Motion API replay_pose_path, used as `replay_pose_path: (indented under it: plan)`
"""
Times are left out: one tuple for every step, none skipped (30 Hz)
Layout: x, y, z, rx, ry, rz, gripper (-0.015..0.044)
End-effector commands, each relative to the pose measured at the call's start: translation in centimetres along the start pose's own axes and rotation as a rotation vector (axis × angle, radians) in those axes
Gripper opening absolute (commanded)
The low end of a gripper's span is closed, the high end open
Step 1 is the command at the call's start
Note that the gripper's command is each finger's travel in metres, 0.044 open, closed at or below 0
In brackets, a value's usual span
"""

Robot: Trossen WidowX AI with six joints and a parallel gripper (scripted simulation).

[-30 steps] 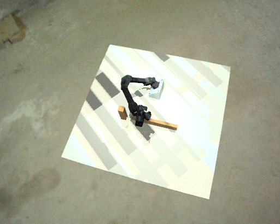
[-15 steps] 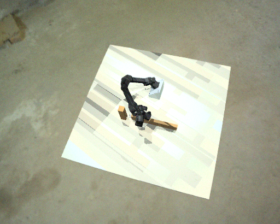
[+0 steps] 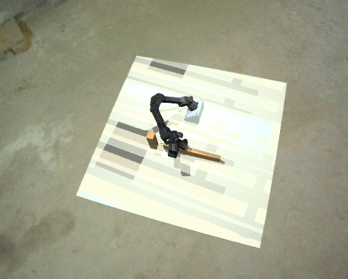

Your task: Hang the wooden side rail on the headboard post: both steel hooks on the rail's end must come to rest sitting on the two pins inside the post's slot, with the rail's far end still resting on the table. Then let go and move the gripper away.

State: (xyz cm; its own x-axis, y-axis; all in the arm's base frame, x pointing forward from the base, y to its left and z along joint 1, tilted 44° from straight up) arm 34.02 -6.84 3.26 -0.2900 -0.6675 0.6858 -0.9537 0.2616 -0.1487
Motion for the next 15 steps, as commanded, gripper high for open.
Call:
replay_pose_path:
  plan:
    - [-0.02,-0.31,-0.26,0.01,-0.009,0.002,0.0]
    - [-0.01,-0.32,-0.26,0.01,-0.009,0.002,0.0]
    - [0.0,-0.33,-0.26,0.01,-0.009,0.002,0.0]
    - [0.01,-0.34,-0.27,0.01,-0.009,0.002,0.0]
    - [0.02,-0.34,-0.28,0.01,-0.009,0.002,0.0]
    - [0.03,-0.34,-0.29,0.01,-0.009,0.002,0.0]
    - [0.04,-0.34,-0.3,0.01,-0.009,0.002,0.0]
    - [0.05,-0.34,-0.31,0.01,-0.009,0.002,0.0]
    - [0.06,-0.34,-0.32,0.01,-0.009,0.002,0.0]
    - [0.08,-0.34,-0.33,0.01,-0.009,0.002,0.0]
    - [0.09,-0.33,-0.34,0.01,-0.009,0.002,0.0]
    - [0.1,-0.33,-0.35,0.01,-0.009,0.002,0.0]
    - [0.11,-0.33,-0.37,0.01,-0.009,0.002,0.0]
    - [0.12,-0.33,-0.38,0.01,-0.009,0.002,0.0]
    - [0.13,-0.32,-0.39,0.01,-0.009,0.002,0.0]
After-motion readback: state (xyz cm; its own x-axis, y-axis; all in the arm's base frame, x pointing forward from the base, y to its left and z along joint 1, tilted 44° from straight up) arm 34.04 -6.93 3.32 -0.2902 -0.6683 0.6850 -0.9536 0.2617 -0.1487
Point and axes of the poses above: the point midway between the two fingers, 35 mm back from their tips, its own z axis out along the fingers, its own y axis across the jaws, x = y × z, the point moved 2 cm from there along -z, back along the fingers, and after that the axes turned 13 degrees about z, right-handed, at the moved point
